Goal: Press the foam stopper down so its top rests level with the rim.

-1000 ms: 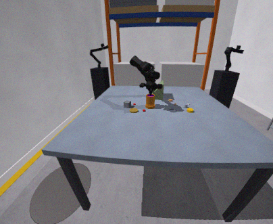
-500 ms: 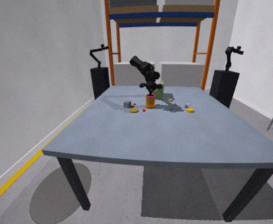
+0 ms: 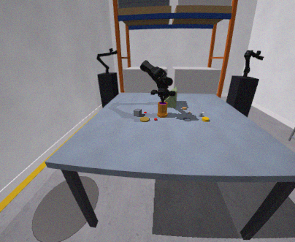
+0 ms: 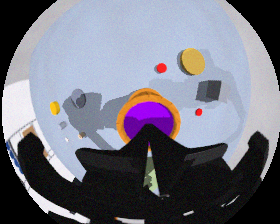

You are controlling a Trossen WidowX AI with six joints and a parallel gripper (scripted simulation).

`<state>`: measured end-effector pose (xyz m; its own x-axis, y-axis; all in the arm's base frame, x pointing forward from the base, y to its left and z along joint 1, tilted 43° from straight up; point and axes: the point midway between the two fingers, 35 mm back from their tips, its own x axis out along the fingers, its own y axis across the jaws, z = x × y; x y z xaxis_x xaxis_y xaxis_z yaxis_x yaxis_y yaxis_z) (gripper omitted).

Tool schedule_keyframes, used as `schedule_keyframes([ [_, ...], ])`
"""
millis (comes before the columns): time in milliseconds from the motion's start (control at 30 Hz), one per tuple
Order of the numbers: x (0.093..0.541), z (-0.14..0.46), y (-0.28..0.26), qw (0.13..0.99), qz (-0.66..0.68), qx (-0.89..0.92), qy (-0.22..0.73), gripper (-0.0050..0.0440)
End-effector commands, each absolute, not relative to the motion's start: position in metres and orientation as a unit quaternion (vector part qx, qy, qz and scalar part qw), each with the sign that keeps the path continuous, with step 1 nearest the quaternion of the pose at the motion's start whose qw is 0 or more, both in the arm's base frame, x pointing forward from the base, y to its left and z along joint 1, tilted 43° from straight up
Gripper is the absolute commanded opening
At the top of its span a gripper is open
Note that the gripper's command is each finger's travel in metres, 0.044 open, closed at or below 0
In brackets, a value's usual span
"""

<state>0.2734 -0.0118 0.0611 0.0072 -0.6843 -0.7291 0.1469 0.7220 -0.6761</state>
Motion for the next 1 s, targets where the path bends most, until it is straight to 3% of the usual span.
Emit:
schedule_keyframes([
  [0,0.2686,0.0582,-0.0166,0.67,-0.31,-0.212,0.641,0.0],
  [967,0.2679,0.0564,-0.0185,0.67,-0.31,-0.212,0.641,0.0],
])
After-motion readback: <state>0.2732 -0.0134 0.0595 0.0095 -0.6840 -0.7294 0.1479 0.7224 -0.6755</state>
